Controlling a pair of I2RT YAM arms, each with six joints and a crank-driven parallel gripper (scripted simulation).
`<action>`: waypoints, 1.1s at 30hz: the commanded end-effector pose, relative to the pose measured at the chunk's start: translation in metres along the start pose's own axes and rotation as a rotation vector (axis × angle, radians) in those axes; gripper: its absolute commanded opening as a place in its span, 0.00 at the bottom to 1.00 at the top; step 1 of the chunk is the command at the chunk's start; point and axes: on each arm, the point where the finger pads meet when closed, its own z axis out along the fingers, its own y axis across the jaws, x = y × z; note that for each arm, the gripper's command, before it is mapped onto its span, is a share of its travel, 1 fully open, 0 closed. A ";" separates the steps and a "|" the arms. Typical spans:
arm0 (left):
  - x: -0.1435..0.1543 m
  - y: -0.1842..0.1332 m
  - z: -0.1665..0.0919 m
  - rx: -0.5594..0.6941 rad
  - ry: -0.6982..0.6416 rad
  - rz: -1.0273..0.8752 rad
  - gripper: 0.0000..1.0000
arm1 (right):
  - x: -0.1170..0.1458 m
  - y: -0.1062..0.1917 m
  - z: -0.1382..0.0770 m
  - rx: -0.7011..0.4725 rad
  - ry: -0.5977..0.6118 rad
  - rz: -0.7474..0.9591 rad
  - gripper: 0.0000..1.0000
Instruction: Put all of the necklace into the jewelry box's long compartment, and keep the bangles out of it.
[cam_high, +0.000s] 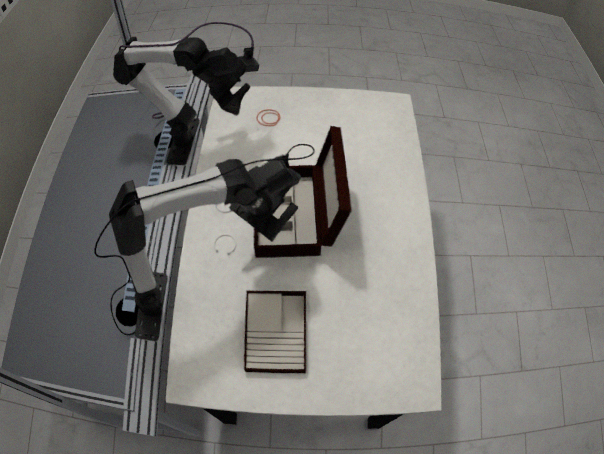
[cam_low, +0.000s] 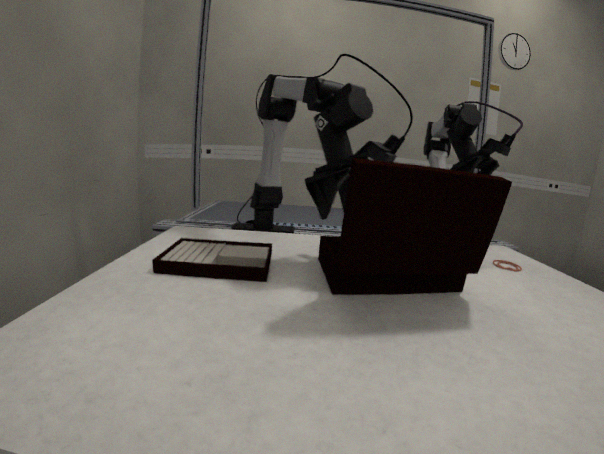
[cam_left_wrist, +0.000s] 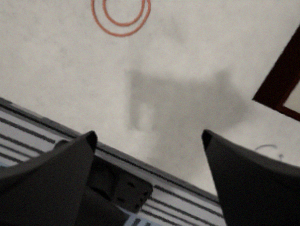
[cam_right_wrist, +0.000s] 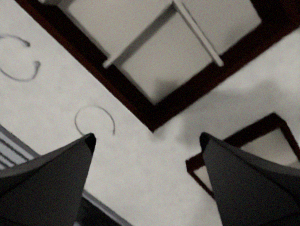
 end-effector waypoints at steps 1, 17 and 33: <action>-0.020 0.003 0.024 0.090 -0.115 0.084 1.00 | -0.063 0.011 0.015 0.106 -0.284 -0.063 1.00; -0.031 0.036 0.080 0.122 -0.289 0.175 1.00 | -0.151 0.146 -0.004 0.016 -0.882 -0.192 1.00; -0.020 0.052 0.099 0.094 -0.274 0.161 1.00 | -0.134 0.267 -0.057 -0.250 -1.260 -0.206 1.00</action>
